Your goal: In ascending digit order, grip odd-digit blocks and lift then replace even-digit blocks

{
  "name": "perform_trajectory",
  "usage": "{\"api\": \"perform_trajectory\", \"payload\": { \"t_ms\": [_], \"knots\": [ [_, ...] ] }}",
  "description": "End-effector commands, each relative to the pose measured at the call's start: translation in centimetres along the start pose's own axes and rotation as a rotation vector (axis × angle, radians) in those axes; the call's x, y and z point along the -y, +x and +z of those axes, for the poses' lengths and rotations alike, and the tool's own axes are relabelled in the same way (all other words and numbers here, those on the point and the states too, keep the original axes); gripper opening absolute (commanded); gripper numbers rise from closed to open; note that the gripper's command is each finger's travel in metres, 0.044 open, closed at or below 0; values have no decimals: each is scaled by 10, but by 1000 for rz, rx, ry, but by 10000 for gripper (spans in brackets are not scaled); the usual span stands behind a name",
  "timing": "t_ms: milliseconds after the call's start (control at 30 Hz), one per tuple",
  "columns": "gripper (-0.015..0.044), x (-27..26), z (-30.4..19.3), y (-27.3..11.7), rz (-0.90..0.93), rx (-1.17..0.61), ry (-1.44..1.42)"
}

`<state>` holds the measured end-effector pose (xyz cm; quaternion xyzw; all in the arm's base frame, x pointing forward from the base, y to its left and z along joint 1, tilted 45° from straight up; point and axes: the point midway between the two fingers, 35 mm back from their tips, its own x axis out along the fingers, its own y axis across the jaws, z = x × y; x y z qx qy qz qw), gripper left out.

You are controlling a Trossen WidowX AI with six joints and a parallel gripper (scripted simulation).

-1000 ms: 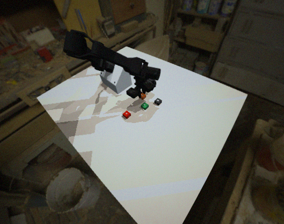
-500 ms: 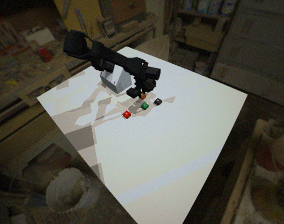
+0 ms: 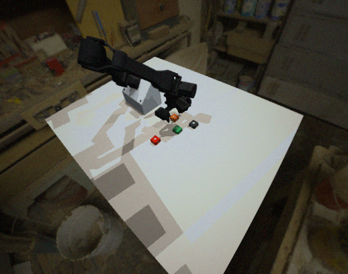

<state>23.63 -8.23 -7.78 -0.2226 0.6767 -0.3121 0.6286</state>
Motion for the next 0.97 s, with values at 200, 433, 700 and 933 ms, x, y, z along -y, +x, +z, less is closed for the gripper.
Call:
{"api": "perform_trajectory", "payload": {
  "t_ms": [200, 433, 700, 933],
  "knots": [
    [400, 0, 0, -36, 0, 0, -5],
    [400, -63, 19, -67, 31, 8, -10],
    [400, -177, 0, -118, 22, 3, -5],
    [400, -186, -4, -121, 18, 2, -3]
  ]
}}
